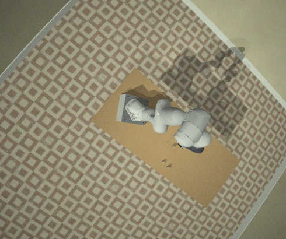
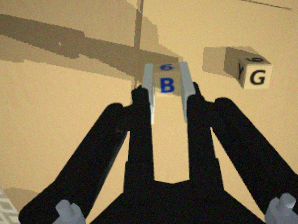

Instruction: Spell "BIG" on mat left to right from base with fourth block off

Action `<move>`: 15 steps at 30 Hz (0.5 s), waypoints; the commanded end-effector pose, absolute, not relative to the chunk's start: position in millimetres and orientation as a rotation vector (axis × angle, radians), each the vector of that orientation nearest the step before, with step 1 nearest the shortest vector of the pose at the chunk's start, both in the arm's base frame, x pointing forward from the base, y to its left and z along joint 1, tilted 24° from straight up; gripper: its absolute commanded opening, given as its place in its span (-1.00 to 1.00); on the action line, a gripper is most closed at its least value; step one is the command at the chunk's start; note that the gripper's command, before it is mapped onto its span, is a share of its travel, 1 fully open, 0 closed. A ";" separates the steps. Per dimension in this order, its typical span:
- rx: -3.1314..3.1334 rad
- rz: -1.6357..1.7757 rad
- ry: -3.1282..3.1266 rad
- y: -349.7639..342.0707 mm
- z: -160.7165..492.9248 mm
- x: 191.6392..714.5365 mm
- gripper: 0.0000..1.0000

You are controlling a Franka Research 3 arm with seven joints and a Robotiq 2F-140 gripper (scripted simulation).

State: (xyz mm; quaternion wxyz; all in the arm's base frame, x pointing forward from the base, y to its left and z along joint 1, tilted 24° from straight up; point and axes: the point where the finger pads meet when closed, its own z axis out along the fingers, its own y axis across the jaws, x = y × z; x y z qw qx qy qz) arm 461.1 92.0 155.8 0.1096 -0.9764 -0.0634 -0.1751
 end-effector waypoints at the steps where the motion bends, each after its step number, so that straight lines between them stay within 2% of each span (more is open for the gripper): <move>1: -2.871 -0.518 -0.202 91.6 155.9 462.6 -0.74; 15: -2.871 -0.519 -0.207 91.4 156.2 463.7 -0.74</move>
